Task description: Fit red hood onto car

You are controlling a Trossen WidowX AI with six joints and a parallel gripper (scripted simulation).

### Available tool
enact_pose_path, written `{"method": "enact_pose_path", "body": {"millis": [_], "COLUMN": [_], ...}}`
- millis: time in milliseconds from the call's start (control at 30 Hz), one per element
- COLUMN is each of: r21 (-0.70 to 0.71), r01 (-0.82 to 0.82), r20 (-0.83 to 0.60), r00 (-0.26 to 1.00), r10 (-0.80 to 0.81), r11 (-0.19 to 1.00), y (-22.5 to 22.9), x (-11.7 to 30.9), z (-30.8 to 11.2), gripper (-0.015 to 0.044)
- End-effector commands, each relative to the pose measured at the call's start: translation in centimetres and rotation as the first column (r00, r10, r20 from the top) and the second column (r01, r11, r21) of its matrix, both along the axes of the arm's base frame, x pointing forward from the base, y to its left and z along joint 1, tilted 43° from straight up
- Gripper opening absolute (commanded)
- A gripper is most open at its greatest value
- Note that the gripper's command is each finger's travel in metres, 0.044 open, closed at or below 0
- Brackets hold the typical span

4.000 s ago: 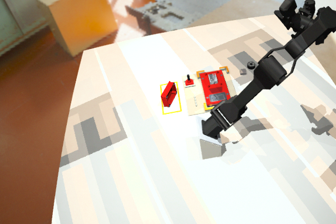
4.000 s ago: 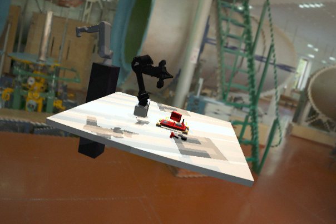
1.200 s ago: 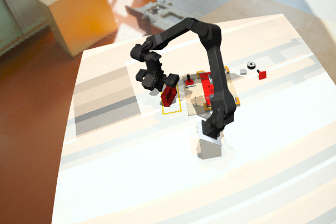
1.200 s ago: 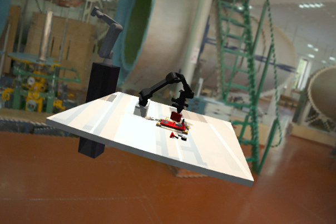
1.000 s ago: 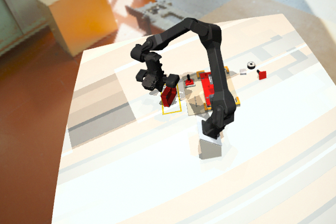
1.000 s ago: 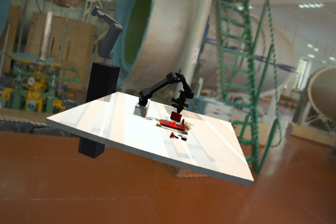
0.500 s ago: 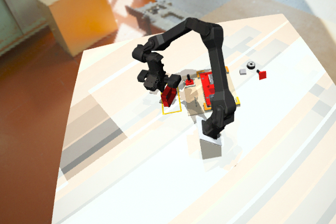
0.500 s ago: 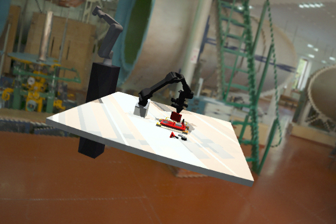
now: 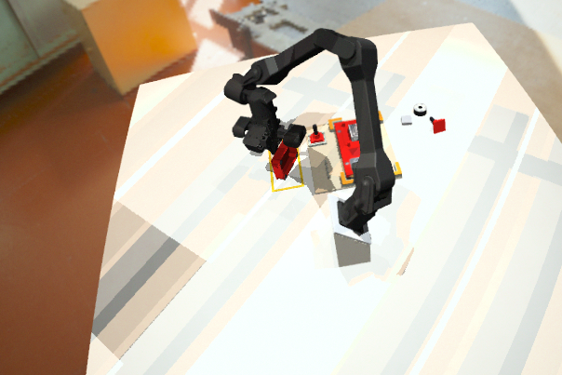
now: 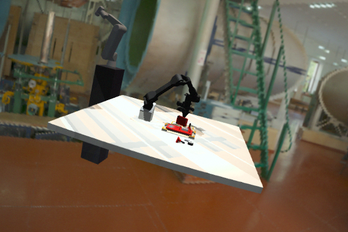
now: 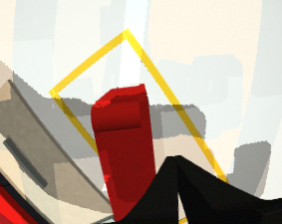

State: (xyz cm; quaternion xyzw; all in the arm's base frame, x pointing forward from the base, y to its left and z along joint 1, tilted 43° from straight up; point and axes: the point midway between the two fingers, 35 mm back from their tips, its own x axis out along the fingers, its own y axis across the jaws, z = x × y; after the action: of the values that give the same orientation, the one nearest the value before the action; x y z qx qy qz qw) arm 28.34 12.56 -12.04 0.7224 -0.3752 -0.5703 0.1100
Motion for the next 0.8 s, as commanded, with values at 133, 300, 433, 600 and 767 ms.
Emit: {"method": "enact_pose_path", "body": {"millis": [133,300,433,600,767], "r21": [0.000,-0.001,-0.001,-0.001,-0.001], "r01": [-0.003,-0.003,-0.004,-0.004,-0.004], "r20": [0.004,0.003,0.003,0.003,0.003], "r00": [1.000,1.000,1.000,1.000,1.000], "r10": [0.003,0.003,0.004,0.004,0.004], "r11": [1.000,1.000,1.000,1.000,1.000], "y": [-0.32,-0.51,-0.67,-0.86,-1.05], "x": [-0.08,-0.18,-0.26,-0.37,-0.48], "z": [0.42,0.59,0.73,0.89,1.06], "gripper": [0.0000,0.0000,0.0000,0.0000,0.0000]}}
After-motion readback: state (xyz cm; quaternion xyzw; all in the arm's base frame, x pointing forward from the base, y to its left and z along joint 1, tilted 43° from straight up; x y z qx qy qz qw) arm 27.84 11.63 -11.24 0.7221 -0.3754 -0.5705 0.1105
